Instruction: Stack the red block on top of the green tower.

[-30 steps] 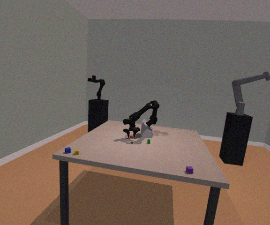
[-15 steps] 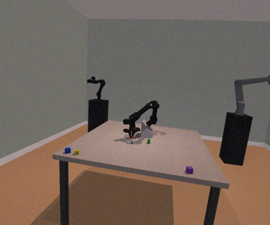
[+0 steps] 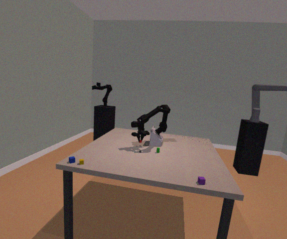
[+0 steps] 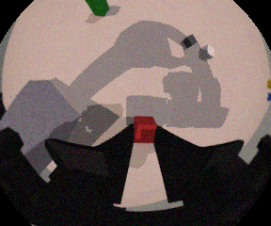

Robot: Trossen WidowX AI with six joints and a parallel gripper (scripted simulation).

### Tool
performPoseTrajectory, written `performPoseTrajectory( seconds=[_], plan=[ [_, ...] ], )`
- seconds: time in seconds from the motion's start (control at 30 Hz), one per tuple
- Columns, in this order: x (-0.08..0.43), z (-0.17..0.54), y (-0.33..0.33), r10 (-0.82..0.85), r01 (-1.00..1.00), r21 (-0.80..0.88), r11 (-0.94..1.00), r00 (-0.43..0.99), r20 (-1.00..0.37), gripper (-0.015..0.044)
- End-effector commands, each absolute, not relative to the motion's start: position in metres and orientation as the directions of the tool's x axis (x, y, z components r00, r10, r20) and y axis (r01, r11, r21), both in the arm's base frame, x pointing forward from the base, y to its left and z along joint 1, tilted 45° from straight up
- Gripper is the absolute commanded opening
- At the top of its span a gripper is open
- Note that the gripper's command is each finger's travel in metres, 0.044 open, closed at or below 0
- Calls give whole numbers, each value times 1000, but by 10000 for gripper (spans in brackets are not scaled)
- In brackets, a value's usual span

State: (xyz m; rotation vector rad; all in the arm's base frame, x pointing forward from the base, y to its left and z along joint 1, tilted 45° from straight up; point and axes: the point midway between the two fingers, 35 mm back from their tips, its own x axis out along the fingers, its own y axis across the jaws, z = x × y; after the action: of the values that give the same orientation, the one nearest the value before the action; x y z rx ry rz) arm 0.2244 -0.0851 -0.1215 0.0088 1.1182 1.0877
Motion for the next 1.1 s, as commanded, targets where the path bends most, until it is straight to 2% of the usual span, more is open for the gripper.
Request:
performPoseTrajectory(
  seconds=[0.0,0.4,0.77,1.07],
  plan=[
    [226,-107,-102,693,-698,490,523,14,-721,0],
    [225,-71,-137,692,-697,489,524,13,-722,0],
    [225,-69,-136,692,-697,489,524,13,-722,0],
    [260,-35,-110,676,-690,481,541,16,-737,0]
  ],
)
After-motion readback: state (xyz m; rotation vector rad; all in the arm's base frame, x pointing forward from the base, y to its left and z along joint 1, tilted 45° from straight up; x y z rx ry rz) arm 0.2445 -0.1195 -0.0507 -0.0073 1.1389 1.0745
